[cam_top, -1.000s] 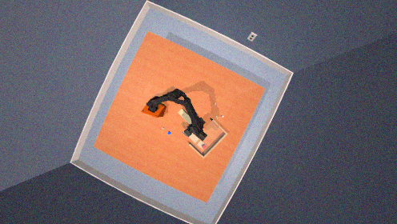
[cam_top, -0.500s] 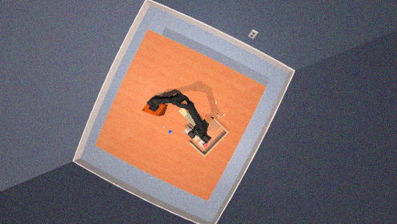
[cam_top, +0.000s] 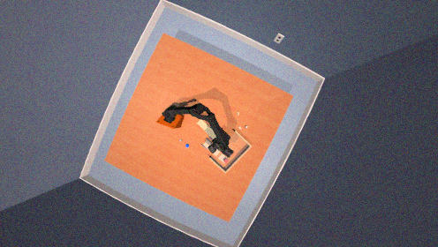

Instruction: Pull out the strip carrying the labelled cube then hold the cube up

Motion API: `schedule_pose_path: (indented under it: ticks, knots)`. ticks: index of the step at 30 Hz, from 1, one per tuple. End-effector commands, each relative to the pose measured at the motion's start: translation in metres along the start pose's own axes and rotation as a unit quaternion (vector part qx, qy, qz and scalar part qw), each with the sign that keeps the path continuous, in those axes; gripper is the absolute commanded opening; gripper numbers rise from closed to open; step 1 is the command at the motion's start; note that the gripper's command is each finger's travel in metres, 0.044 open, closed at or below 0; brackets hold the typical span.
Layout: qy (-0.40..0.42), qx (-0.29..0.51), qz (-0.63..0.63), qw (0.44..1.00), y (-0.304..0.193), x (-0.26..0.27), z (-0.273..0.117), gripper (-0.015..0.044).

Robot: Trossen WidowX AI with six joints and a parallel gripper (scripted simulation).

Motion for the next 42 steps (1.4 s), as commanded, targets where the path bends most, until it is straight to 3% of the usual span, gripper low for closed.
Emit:
schedule_pose_path:
  ticks: [1,31,35,42]
  knots:
    - [0.000,0.008,0.008,1.000,-0.002,-0.004,0.013,0.0250]
    - [0.001,0.008,0.007,1.000,-0.003,-0.003,0.037,0.0250]
    - [0.000,0.006,0.003,1.000,-0.002,-0.002,0.035,0.0145]
    - [0.000,0.006,0.003,1.000,-0.002,-0.002,0.035,0.0098]
Point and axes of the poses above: the point midway between the two fingers, 35 mm back from their tips, its own z axis out along the fingers, its own x axis across the jaws, y = z × x, the point moved 4 cm from there along -z, back along the fingers, and after that the axes turned 3 degrees about -z, right-handed, at the moved point
